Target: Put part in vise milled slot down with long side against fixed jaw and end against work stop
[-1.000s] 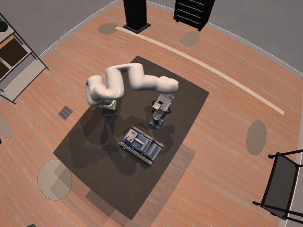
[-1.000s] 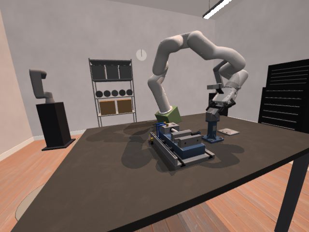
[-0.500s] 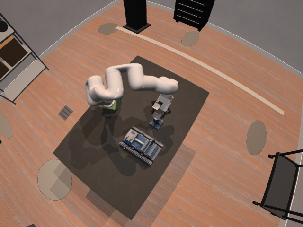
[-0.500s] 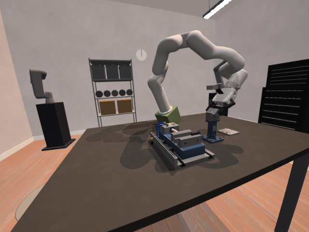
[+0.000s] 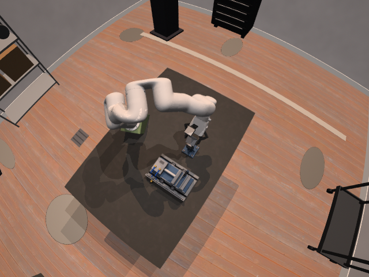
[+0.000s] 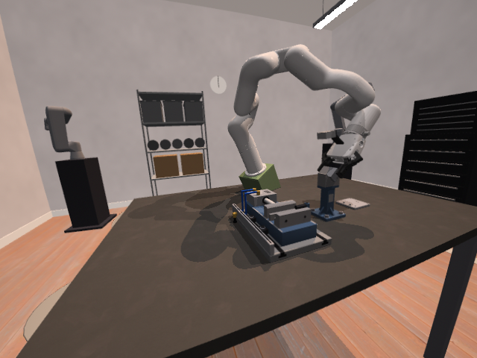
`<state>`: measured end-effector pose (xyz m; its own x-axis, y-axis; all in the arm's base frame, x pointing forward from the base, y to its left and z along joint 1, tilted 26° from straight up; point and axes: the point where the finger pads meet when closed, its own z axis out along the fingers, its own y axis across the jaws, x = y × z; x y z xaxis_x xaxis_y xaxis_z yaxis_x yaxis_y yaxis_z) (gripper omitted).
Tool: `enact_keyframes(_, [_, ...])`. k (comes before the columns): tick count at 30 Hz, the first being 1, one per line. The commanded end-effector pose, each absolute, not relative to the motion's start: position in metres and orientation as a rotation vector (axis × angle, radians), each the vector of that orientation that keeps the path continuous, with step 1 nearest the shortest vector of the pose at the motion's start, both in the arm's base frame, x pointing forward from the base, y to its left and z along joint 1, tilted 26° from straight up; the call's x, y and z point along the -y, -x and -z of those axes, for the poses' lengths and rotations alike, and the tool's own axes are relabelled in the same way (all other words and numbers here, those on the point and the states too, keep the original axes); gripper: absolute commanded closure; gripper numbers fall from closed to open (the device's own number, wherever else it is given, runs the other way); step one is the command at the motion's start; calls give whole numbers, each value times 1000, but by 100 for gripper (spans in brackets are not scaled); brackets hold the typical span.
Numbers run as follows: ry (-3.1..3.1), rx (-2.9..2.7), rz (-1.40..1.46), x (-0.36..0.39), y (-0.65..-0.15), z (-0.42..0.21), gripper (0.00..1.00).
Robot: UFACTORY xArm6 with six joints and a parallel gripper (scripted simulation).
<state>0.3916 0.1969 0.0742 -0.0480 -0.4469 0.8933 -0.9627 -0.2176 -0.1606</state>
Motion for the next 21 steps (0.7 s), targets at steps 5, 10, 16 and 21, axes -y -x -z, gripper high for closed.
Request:
enact_keyframes(5, [-1727,1526,-1206,-198,-392,-76,11])
enact_keyframes(10, [-1760,1548,-1179,-198,-392,-76,11])
enact_keyframes(16, [-1805,1578,-1141,-197,-392,-77,11])
enact_keyframes(21, [-1830,1595,-1119,-197,-392,-77,11])
